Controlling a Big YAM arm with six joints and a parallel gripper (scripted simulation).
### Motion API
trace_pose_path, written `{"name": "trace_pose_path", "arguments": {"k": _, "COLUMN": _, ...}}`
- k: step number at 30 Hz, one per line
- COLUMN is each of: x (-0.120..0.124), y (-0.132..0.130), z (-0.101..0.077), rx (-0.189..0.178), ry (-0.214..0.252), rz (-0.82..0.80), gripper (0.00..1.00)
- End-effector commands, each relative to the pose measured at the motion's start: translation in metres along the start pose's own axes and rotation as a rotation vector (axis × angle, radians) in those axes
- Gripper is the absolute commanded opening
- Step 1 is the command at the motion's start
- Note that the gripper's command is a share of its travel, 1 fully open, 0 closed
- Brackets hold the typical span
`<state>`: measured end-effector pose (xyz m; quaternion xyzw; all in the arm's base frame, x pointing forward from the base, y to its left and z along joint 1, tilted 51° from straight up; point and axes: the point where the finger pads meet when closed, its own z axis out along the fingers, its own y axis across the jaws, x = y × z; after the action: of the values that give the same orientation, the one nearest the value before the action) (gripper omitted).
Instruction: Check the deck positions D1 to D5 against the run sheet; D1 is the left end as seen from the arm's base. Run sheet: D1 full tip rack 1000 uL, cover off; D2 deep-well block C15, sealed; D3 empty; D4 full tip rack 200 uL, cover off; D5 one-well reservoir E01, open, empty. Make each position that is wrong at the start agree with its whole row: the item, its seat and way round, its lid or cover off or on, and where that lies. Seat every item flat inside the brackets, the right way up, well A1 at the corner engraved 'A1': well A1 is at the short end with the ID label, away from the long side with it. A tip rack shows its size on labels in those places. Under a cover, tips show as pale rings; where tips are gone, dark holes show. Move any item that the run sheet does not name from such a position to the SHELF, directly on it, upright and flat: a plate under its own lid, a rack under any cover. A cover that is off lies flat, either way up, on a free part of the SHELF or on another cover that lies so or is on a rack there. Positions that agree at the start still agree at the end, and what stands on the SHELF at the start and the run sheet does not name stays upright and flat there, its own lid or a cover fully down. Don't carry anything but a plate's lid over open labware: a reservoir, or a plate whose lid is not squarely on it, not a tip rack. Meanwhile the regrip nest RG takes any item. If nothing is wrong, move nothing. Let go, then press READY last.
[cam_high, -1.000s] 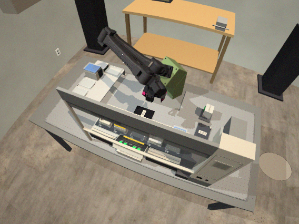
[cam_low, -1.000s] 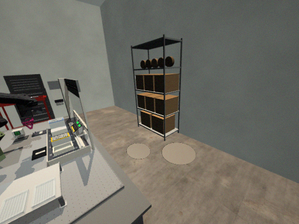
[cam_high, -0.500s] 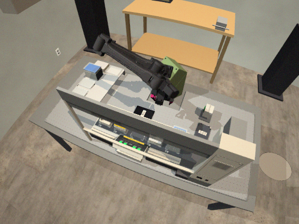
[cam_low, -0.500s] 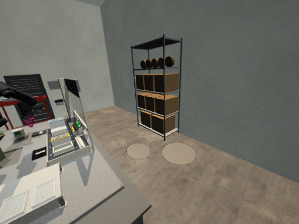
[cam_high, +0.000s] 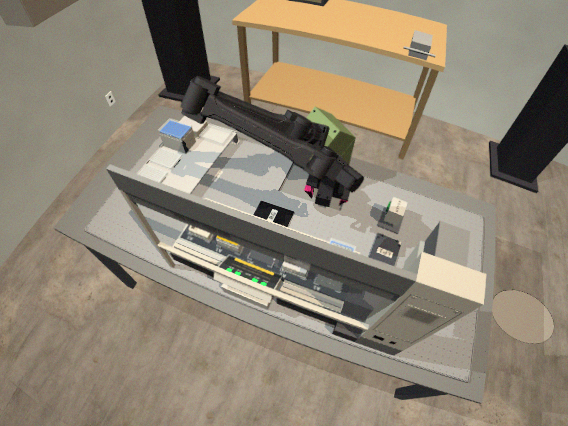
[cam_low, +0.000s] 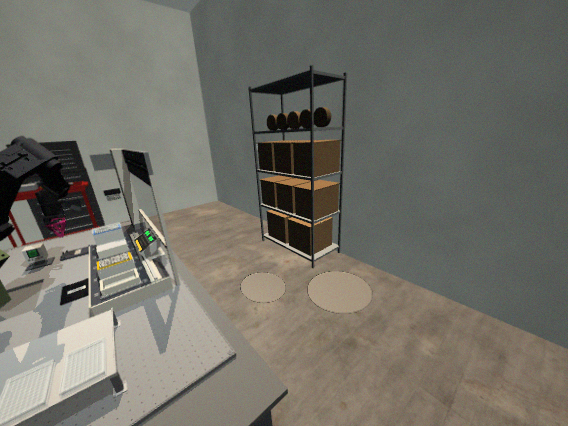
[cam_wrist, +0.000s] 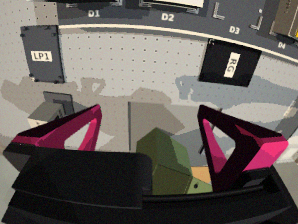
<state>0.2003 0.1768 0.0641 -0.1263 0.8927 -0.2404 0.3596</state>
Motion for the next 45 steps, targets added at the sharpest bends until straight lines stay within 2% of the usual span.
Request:
{"name": "trace_pose_path", "arguments": {"k": 1, "x": -0.013, "y": 0.030, "z": -0.010, "rx": -0.033, "ry": -0.024, "rz": 0.047, "gripper": 1.00}}
{"name": "trace_pose_path", "arguments": {"k": 4, "x": -0.013, "y": 0.033, "z": -0.010, "rx": -0.033, "ry": -0.025, "rz": 0.047, "gripper": 1.00}}
{"name": "trace_pose_path", "arguments": {"k": 5, "x": -0.003, "y": 0.023, "z": 0.000, "rx": -0.007, "ry": -0.008, "rz": 0.036, "gripper": 1.00}}
{"name": "trace_pose_path", "arguments": {"k": 6, "x": 0.001, "y": 0.017, "z": 0.002, "rx": 0.006, "ry": 0.000, "rz": 0.026, "gripper": 1.00}}
{"name": "trace_pose_path", "arguments": {"k": 7, "x": -0.013, "y": 0.038, "z": -0.009, "rx": -0.031, "ry": -0.022, "rz": 0.063, "gripper": 1.00}}
{"name": "trace_pose_path", "arguments": {"k": 8, "x": -0.013, "y": 0.044, "z": -0.010, "rx": -0.034, "ry": -0.023, "rz": 0.086, "gripper": 1.00}}
{"name": "trace_pose_path", "arguments": {"k": 11, "x": -0.014, "y": 0.059, "z": -0.010, "rx": -0.035, "ry": -0.023, "rz": 0.111, "gripper": 1.00}}
{"name": "trace_pose_path", "arguments": {"k": 13, "x": -0.014, "y": 0.059, "z": -0.010, "rx": -0.035, "ry": -0.023, "rz": 0.111, "gripper": 1.00}}
{"name": "trace_pose_path", "arguments": {"k": 24, "x": -0.016, "y": 0.116, "z": -0.011, "rx": -0.037, "ry": -0.022, "rz": 0.109, "gripper": 1.00}}
{"name": "trace_pose_path", "arguments": {"k": 27, "x": -0.018, "y": 0.114, "z": -0.006, "rx": -0.021, "ry": -0.012, "rz": 0.115, "gripper": 1.00}}
{"name": "trace_pose_path", "arguments": {"k": 28, "x": -0.004, "y": 0.102, "z": 0.003, "rx": 0.004, "ry": -0.002, "rz": 0.089, "gripper": 1.00}}
{"name": "trace_pose_path", "arguments": {"k": 30, "x": -0.004, "y": 0.102, "z": 0.003, "rx": 0.004, "ry": -0.002, "rz": 0.089, "gripper": 1.00}}
{"name": "trace_pose_path", "arguments": {"k": 31, "x": -0.030, "y": 0.105, "z": -0.007, "rx": -0.017, "ry": -0.010, "rz": 0.121, "gripper": 1.00}}
{"name": "trace_pose_path", "arguments": {"k": 42, "x": -0.082, "y": 0.100, "z": -0.003, "rx": -0.006, "ry": -0.007, "rz": 0.100, "gripper": 1.00}}
{"name": "trace_pose_path", "arguments": {"k": 45, "x": -0.101, "y": 0.095, "z": -0.007, "rx": -0.014, "ry": -0.013, "rz": 0.113, "gripper": 1.00}}
